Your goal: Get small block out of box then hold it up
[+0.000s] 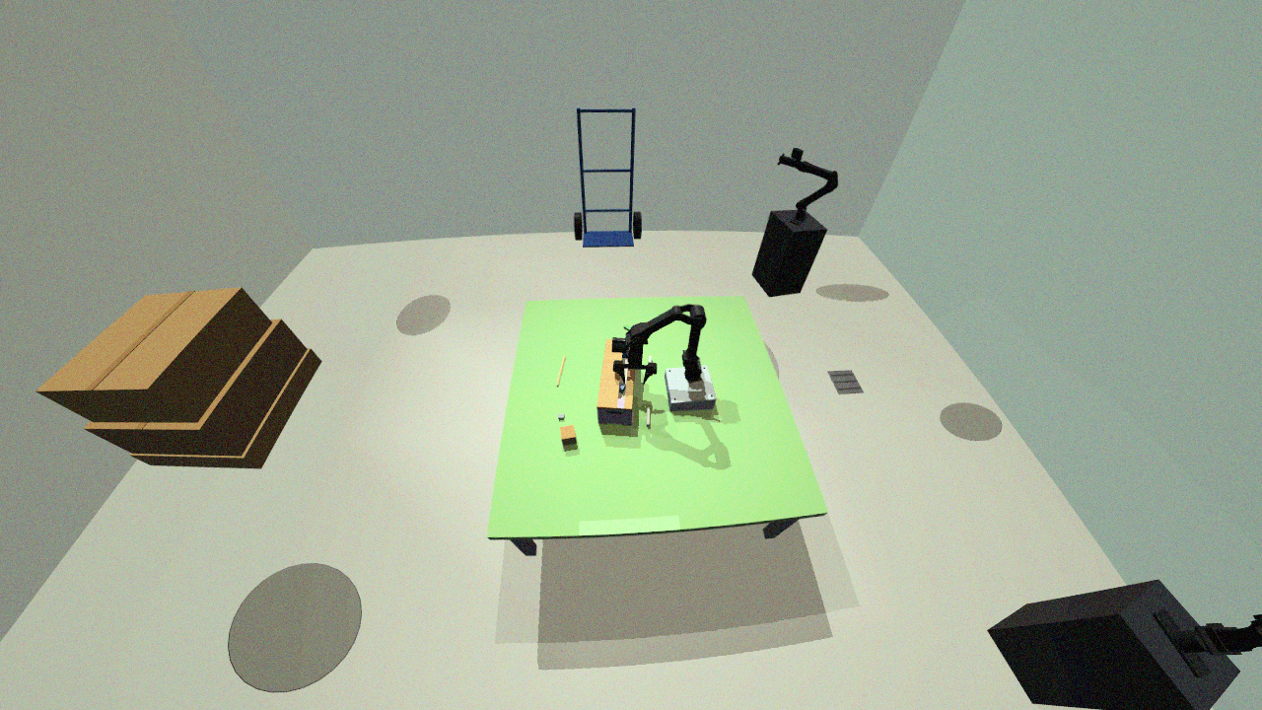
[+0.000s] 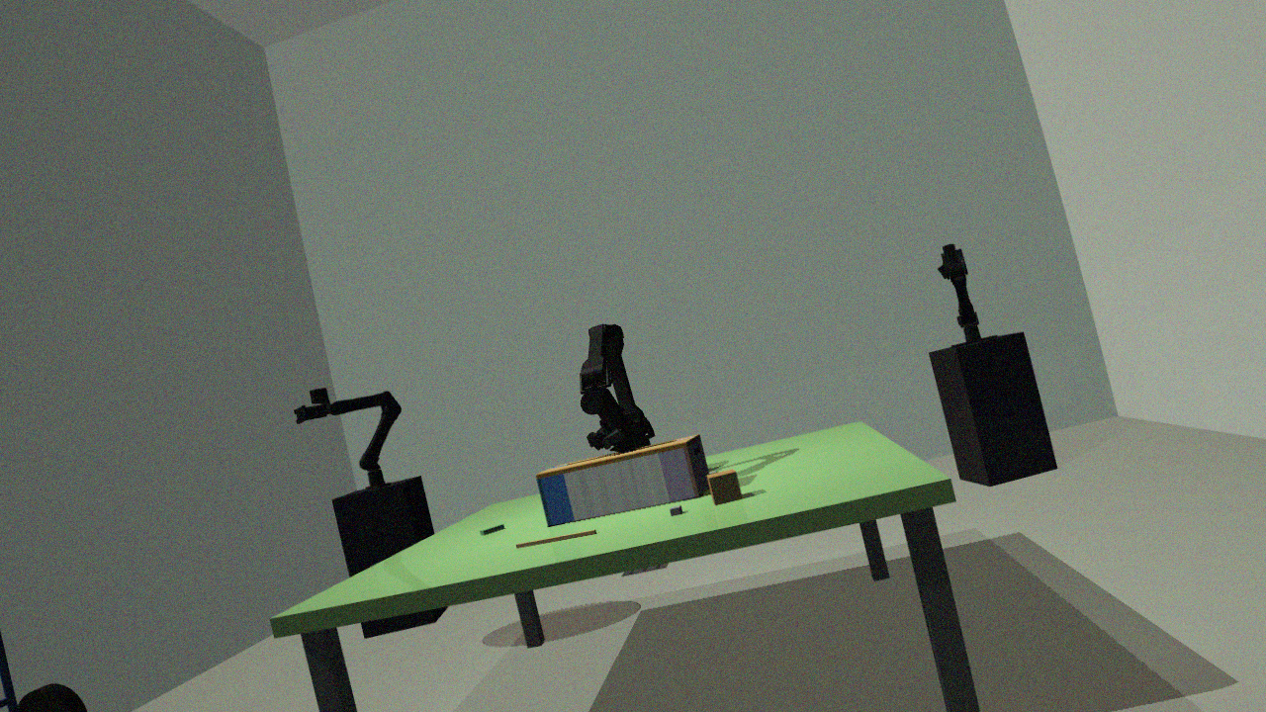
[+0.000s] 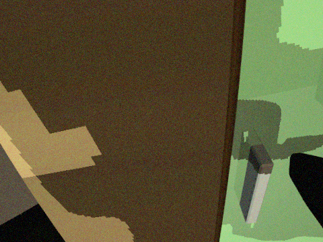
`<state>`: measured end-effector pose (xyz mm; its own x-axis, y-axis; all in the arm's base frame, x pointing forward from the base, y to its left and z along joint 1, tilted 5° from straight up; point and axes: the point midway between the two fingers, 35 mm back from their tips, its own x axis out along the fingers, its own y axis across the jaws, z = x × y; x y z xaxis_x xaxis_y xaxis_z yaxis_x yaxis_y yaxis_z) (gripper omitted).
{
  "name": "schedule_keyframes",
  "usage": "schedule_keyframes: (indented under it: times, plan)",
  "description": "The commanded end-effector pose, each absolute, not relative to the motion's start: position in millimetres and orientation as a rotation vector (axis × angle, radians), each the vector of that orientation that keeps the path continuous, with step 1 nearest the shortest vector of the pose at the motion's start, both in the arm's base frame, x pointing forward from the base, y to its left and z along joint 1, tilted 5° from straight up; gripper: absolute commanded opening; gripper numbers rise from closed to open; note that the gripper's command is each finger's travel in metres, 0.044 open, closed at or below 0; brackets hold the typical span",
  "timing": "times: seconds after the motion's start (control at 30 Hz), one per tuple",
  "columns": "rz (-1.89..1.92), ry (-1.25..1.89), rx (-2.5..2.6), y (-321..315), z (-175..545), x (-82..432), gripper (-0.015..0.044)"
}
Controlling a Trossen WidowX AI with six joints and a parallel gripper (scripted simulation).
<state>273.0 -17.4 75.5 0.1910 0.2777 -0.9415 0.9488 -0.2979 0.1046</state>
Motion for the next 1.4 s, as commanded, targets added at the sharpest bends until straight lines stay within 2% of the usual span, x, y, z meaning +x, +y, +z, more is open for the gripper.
schedule_keyframes:
  times: [0.0, 1.37]
  plan:
    - [-1.135, 1.165, 1.715, -14.8, 75.5, 273.7, 0.0400]
    - [-1.133, 1.166, 1.717, 4.7, 75.2, 280.4, 0.0400]
